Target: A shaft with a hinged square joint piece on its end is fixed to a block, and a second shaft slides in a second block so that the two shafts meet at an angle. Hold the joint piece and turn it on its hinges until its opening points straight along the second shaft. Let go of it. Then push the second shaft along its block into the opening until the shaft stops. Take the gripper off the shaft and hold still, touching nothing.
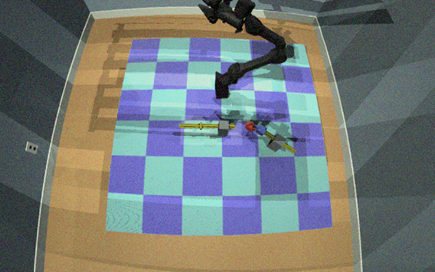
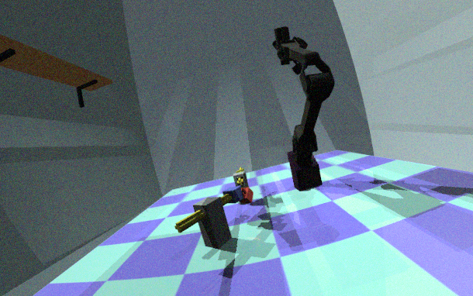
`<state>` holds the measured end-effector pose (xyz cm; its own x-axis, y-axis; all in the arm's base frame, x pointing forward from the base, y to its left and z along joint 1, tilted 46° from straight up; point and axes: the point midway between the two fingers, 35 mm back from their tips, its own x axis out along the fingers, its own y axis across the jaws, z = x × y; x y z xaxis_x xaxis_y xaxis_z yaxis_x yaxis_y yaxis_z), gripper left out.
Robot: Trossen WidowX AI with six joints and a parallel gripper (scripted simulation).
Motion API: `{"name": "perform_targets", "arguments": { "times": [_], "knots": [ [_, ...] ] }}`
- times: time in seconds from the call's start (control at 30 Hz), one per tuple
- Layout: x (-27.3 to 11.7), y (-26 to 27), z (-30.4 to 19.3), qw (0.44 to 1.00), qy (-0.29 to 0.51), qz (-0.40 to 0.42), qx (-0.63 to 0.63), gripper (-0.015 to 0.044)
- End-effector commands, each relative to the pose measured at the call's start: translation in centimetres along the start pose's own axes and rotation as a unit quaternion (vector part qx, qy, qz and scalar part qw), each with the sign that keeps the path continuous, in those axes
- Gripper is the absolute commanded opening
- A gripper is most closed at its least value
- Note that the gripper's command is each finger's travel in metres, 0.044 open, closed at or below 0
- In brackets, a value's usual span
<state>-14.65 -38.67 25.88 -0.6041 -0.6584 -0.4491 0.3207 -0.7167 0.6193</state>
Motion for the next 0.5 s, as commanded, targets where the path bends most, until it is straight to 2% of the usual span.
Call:
{"name": "perform_targets", "arguments": {
  "times": [0.0, 0.47],
  "knots": [
    [-0.7, 0.7, -3.1, 0.997, 0.048, 0.011, -0.051, 0.0440],
    [-4.6, 2.0, -12.5, 0.954, 0.191, 0.062, -0.221, 0.0440]
  ]
}}
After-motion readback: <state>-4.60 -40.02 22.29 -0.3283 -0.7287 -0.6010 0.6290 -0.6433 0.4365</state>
